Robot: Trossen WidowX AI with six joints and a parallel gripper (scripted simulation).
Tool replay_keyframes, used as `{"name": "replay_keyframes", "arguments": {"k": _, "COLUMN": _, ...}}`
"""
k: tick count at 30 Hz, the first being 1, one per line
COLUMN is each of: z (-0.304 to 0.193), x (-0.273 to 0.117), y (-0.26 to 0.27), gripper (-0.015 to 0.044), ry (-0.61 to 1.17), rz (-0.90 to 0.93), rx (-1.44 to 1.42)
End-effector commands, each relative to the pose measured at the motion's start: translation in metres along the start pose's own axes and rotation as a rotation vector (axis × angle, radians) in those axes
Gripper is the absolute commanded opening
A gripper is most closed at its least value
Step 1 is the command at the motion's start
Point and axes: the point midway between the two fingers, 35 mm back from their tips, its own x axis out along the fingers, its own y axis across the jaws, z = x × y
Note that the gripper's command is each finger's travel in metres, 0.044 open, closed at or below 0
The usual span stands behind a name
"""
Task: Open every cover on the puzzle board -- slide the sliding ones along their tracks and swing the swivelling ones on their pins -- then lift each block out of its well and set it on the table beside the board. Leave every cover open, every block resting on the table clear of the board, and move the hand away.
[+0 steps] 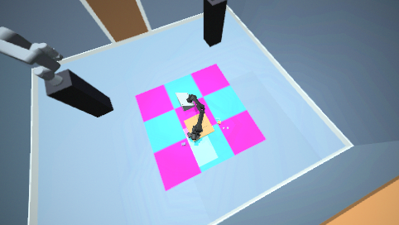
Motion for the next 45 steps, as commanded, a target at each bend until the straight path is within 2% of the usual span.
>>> {"name": "replay_keyframes", "arguments": {"k": 1, "z": 0.000, "x": -0.005, "y": 0.000, "gripper": 0.0000, "ry": 0.003, "rz": -0.002, "rx": -0.005}}
{"name": "replay_keyframes", "arguments": {"k": 12, "z": -0.001, "x": -0.014, "y": 0.001, "gripper": 0.0000, "ry": 0.000, "rz": 0.001, "rx": -0.025}}
{"name": "replay_keyframes", "arguments": {"k": 29, "z": -0.067, "x": -0.034, "y": 0.023, "gripper": 0.0000, "ry": 0.005, "rz": -0.001, "rx": -0.652}}
{"name": "replay_keyframes", "arguments": {"k": 45, "z": -0.146, "x": -0.034, "y": 0.050, "gripper": 0.0000, "ry": 0.010, "rz": 0.006, "rx": -1.248}}
